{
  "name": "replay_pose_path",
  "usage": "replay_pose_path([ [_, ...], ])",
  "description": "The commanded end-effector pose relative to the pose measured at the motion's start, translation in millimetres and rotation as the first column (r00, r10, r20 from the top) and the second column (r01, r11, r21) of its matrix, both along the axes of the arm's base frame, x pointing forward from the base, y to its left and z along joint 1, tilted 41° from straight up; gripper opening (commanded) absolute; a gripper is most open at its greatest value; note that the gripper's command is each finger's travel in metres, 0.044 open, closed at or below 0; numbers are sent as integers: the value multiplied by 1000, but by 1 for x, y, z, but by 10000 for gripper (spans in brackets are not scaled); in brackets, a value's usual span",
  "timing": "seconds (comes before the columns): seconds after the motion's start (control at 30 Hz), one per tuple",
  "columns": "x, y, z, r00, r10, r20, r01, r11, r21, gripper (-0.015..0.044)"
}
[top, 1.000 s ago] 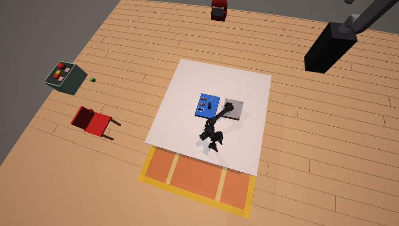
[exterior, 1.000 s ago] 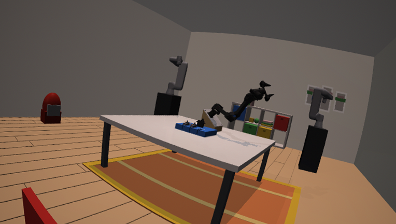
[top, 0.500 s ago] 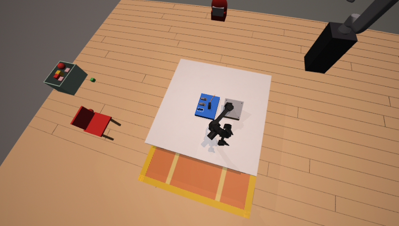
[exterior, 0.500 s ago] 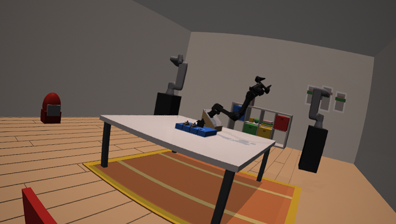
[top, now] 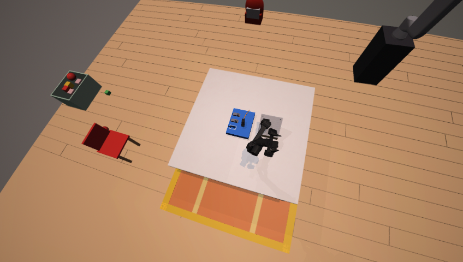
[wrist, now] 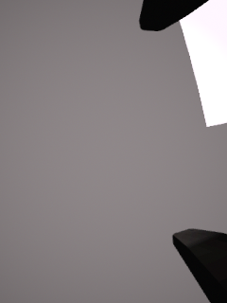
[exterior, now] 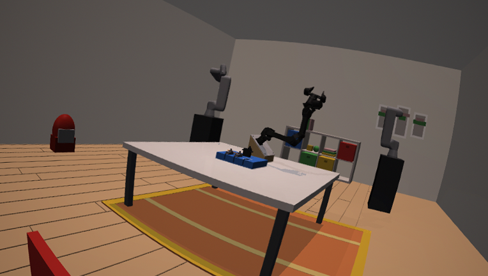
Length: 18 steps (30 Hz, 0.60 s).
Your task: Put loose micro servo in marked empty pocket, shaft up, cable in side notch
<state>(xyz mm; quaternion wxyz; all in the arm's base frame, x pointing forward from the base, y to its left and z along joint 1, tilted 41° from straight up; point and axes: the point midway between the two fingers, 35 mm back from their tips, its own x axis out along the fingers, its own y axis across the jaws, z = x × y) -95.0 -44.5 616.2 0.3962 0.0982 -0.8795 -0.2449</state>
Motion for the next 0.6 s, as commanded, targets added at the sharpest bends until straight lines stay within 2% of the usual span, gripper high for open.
replay_pose_path([
  [0.0,-8,-47,-16,998,62,2,-62,987,146,440],
  [0.4,2,-143,-63,971,239,6,-216,864,456,440],
  [0.57,7,-161,-75,962,271,4,-235,825,514,440],
])
